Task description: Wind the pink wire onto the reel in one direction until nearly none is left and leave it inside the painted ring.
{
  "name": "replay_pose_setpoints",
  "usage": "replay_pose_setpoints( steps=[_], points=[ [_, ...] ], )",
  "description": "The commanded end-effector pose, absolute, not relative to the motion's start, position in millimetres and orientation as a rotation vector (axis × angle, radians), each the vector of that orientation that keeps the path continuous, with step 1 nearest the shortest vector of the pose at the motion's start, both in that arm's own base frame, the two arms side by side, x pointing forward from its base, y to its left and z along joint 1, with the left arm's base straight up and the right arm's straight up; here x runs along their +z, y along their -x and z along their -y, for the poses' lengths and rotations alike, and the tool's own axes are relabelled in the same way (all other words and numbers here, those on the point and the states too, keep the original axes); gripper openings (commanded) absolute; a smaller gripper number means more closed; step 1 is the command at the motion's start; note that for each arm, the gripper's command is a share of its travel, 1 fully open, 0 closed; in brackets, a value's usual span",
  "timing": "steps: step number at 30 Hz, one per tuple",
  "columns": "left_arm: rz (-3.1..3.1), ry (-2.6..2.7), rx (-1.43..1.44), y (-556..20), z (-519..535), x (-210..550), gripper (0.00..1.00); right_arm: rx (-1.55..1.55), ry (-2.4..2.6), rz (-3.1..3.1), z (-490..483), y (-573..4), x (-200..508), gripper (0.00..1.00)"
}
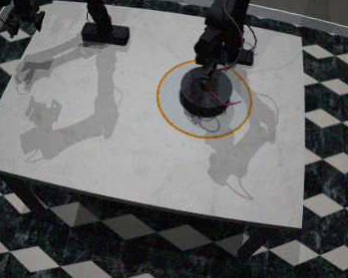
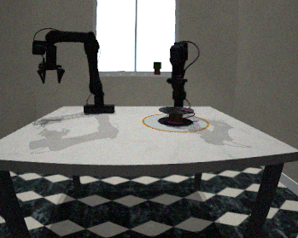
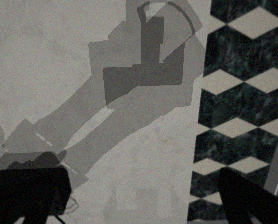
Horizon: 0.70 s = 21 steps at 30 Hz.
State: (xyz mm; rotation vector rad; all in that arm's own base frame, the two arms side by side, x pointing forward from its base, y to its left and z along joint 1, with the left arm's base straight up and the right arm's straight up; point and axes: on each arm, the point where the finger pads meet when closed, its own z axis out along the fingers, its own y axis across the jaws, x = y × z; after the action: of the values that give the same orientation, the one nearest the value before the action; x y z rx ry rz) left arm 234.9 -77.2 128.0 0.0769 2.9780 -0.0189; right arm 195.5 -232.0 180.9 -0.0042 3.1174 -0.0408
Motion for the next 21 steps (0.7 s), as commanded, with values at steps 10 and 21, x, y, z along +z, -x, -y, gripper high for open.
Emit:
replay_pose_setpoints(
  steps=[10, 21],
  points=[
    [-3.126, -0.014, -0.004, -228.8, 74.6, 120.2, 0.0, -0.099, 0.006, -3.085, 232.2, -199.3, 196.6, 1.0],
    [-3.142, -0.01, 0.0, -234.0, 74.6, 122.6, 0.0, -0.099, 0.006, -3.085, 232.2, -199.3, 196.6, 1.0]
  ],
)
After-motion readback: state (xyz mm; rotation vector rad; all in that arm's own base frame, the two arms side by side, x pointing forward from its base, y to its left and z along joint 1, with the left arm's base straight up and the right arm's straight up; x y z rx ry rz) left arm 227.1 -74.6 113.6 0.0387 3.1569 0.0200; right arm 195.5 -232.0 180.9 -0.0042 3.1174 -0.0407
